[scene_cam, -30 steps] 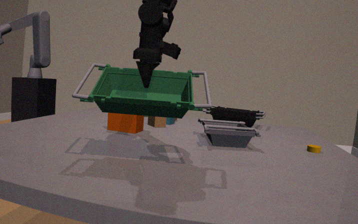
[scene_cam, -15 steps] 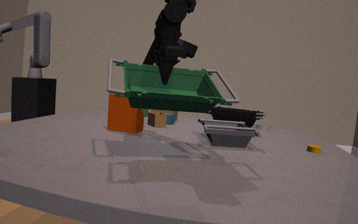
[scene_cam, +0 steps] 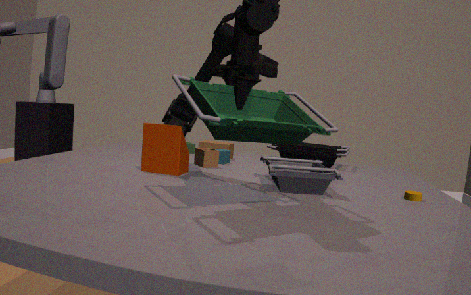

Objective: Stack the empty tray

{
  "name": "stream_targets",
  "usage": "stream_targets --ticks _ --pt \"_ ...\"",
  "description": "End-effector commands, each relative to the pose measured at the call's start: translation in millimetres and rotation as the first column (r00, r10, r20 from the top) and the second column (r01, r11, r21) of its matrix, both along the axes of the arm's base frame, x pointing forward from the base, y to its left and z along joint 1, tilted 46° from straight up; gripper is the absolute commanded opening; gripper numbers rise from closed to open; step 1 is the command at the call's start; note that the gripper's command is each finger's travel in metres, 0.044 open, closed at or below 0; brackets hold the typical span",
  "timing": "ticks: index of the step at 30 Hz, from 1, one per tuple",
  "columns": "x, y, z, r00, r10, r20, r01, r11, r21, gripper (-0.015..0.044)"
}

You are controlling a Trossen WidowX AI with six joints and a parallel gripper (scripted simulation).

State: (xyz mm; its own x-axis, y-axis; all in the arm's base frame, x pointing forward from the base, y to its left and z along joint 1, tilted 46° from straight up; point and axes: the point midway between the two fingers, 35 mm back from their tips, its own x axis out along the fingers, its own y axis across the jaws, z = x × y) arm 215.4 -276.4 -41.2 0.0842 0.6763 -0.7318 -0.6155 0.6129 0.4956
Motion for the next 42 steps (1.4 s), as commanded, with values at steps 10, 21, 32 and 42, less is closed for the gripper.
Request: stream_targets --ticks 10,21,32,42 --pt "32 21 37 0.973 0.158 0.166 -0.151 0.987 -0.053 0.0" --pt "55 46 62 0.914 0.291 0.281 -0.275 0.957 -0.096 0.0" --pt "74 74 87 0.823 0.416 0.388 -0.389 0.909 -0.151 0.0" --pt "88 101 110 0.713 0.516 0.474 -0.479 0.853 -0.208 0.0"
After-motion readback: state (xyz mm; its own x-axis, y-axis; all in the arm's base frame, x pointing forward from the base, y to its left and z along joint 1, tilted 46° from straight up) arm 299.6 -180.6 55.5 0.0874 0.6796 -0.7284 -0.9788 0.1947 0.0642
